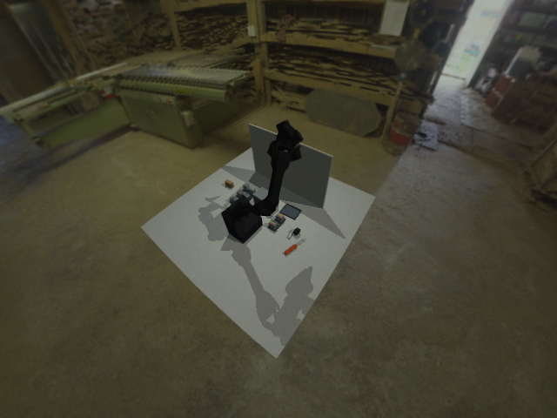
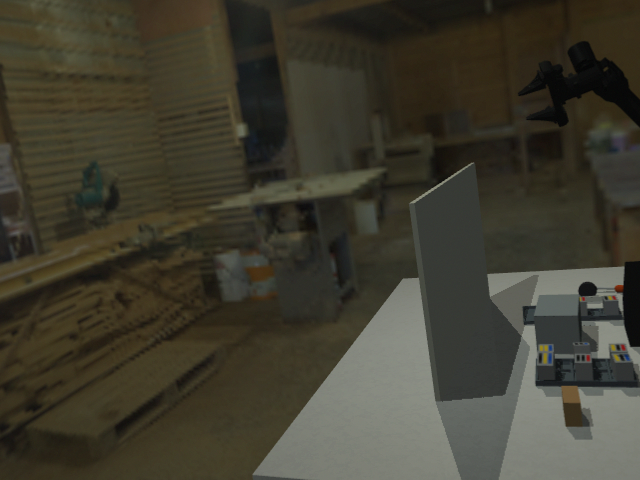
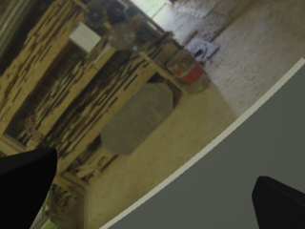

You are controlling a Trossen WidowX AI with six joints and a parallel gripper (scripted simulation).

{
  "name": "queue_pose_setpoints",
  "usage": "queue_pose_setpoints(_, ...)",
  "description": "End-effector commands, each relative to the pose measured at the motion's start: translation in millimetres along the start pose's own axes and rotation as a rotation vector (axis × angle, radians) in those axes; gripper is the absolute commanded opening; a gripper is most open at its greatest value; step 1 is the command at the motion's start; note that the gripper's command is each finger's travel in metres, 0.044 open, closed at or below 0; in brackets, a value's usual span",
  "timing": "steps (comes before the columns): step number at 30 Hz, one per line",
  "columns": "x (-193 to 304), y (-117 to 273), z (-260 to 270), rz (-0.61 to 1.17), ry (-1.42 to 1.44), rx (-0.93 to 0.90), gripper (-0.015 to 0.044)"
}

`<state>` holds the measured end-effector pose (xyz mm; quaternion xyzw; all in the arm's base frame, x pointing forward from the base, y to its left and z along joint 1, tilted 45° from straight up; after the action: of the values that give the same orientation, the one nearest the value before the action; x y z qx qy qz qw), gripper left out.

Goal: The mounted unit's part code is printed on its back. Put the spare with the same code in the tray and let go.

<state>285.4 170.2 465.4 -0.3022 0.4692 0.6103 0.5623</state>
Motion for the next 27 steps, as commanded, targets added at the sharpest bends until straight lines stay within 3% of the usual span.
queue_pose_setpoints(1,0,0,0,0.0,0.0,0.0,0.0426)
queue_pose_setpoints(8,8,-5,1,0.015,0.022,0.007,0.044)
queue_pose_setpoints(17,94,-80,-16,0.2,0.249,0.202,0.044)
queue_pose_setpoints(27,209,-166,-110,0.528,0.505,0.57,0.044)
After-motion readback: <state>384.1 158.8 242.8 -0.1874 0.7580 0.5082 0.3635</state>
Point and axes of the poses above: the point midway between the two fingers, 35 mm back from their tips, its own y axis back along the fingers, its own z axis across the jaws, x = y × z, the point moved 1 cm from there along y, back along the fingers, and after that the axes turned 12 degrees about -y, right-handed, at the moved point
